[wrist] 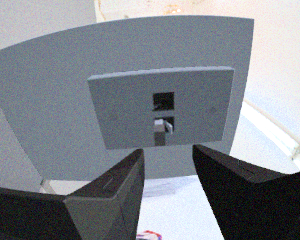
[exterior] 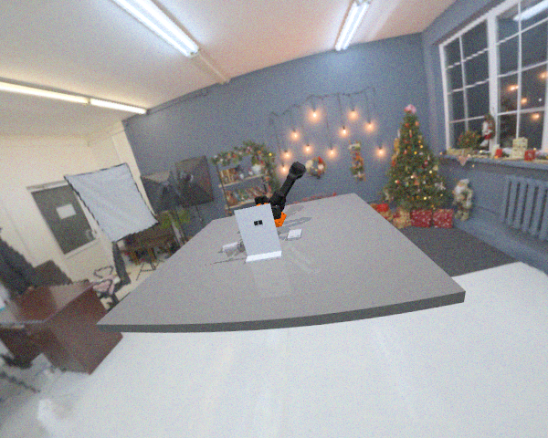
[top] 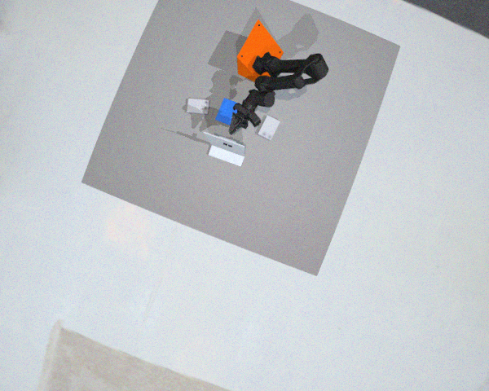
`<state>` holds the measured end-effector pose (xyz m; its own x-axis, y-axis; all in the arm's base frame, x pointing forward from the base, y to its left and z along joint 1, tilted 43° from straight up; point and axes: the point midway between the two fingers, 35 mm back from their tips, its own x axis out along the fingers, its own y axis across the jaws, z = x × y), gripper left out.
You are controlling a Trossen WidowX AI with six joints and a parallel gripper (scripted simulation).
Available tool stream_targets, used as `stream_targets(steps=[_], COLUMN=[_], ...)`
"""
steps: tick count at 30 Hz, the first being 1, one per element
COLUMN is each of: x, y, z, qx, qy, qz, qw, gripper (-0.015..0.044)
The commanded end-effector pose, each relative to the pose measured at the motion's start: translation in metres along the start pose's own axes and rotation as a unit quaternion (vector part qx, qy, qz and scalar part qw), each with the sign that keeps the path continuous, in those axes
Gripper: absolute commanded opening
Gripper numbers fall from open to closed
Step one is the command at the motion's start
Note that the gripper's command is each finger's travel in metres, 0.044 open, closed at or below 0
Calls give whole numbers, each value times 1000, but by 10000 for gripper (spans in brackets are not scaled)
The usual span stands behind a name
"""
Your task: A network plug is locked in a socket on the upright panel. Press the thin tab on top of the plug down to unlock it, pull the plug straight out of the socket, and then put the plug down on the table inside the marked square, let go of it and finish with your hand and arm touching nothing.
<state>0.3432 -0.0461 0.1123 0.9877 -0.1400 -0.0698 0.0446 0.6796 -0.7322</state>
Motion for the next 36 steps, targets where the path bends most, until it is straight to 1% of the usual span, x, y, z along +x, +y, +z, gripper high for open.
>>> stream_targets(steps=[1,19,22,33,36], x=[7,31,31,31,31], y=[2,2,2,2,2], z=[0,7,7,7,7], qx=[-1,-1,-1,-1,-1], qy=[4,4,4,4,4], qz=[2,1,1,1,1], qw=[1000,1000,1000,1000,1000], gripper=[156,156,77,4,0])
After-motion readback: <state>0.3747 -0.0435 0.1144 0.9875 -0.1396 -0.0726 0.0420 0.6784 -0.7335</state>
